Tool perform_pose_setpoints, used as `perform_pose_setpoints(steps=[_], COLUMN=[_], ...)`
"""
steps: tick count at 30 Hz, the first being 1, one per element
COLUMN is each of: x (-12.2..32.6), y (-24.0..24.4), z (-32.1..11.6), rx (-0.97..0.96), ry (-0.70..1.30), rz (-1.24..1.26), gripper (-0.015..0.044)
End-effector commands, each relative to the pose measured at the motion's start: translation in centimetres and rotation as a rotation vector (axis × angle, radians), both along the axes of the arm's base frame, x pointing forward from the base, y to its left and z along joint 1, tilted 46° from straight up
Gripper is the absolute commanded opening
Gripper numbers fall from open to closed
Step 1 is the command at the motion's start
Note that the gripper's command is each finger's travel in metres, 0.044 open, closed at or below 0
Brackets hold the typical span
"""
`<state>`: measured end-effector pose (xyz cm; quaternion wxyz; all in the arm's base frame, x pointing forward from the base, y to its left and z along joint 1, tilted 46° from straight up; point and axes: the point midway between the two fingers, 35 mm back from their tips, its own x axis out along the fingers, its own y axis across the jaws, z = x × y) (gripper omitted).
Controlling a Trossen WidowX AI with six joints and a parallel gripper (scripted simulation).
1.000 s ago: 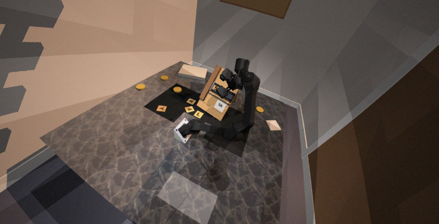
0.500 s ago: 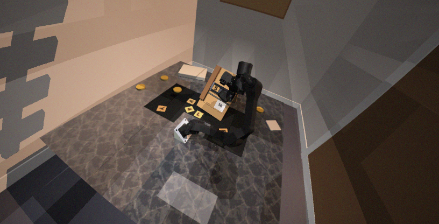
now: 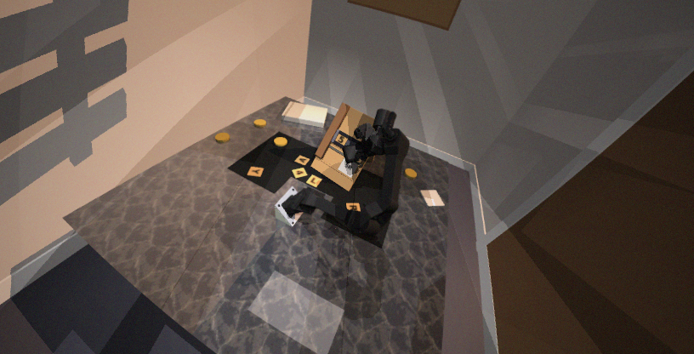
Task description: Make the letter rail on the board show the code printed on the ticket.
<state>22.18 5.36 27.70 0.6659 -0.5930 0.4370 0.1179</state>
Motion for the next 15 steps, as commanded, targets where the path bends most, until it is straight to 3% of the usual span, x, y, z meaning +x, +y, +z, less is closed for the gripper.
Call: perform_pose_setpoints(steps=[1,15], x=[-0.5,-3.8], y=[-6.8,-13.4], z=[-3.4,-7.7], rx=[0.204,0.405], ry=[-0.22,-0.608], rz=[-0.653,-1.411], gripper=[0.034,0.034])
